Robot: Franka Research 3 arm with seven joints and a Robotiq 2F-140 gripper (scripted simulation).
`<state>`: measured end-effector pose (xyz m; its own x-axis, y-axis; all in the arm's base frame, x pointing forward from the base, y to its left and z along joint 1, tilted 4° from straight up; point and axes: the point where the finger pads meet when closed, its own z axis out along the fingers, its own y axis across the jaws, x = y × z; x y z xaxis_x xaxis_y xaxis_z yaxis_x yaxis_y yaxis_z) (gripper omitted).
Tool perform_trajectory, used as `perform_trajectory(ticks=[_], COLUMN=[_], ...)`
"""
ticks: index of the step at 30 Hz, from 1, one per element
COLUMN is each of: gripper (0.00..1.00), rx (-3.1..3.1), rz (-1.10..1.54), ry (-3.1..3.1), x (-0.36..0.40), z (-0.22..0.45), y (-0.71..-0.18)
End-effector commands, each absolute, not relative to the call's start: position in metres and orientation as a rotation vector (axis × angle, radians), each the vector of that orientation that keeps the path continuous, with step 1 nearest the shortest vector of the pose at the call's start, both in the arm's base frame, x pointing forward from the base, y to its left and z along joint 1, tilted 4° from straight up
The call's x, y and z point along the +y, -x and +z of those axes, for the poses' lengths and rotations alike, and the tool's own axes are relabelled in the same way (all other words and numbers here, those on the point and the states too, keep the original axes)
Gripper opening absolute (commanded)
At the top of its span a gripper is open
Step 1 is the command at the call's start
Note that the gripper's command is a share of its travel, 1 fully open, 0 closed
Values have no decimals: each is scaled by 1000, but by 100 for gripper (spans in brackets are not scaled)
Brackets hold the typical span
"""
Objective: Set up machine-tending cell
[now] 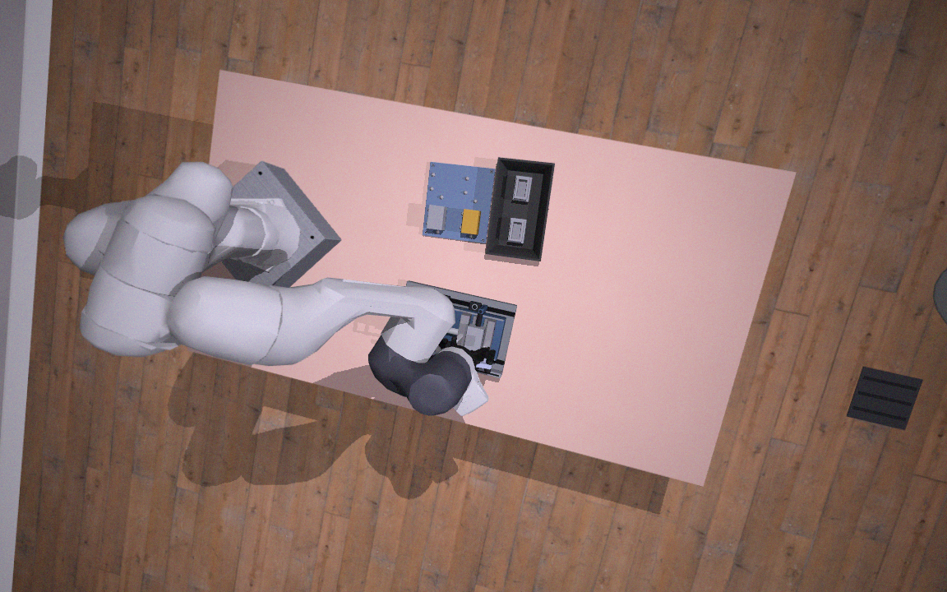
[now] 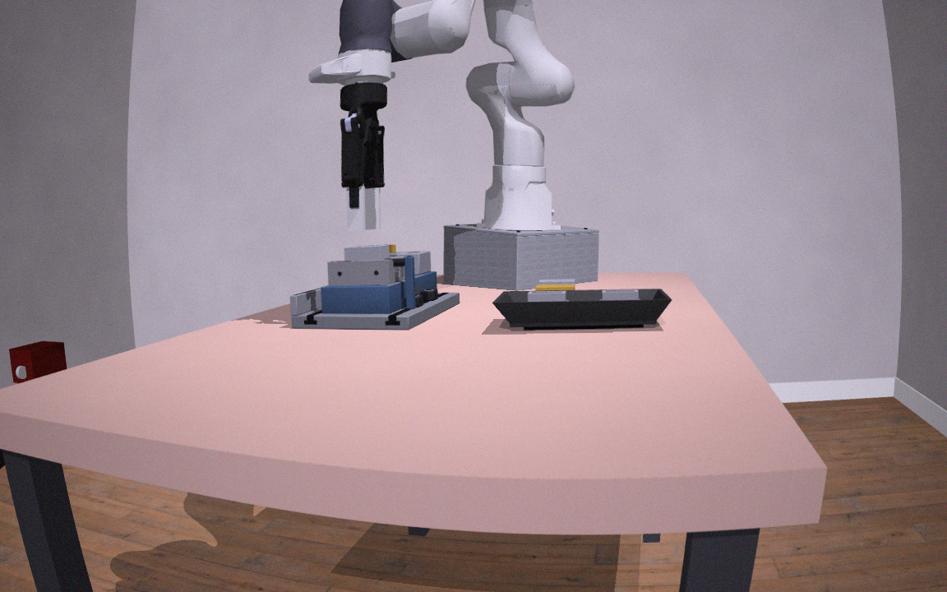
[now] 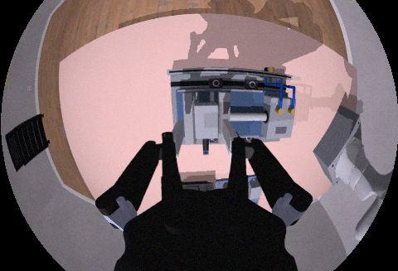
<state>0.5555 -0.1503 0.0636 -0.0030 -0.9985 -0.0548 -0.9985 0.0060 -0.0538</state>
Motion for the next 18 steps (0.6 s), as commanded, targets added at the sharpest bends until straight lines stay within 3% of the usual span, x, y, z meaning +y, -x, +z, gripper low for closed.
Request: perform_trajectory(ticks=[1,18], gripper=[40,40], rx=[2180,2180], rz=[12,12], ry=[2162,2162], x=[-151,-153], z=[75,106], y=[-553,-551])
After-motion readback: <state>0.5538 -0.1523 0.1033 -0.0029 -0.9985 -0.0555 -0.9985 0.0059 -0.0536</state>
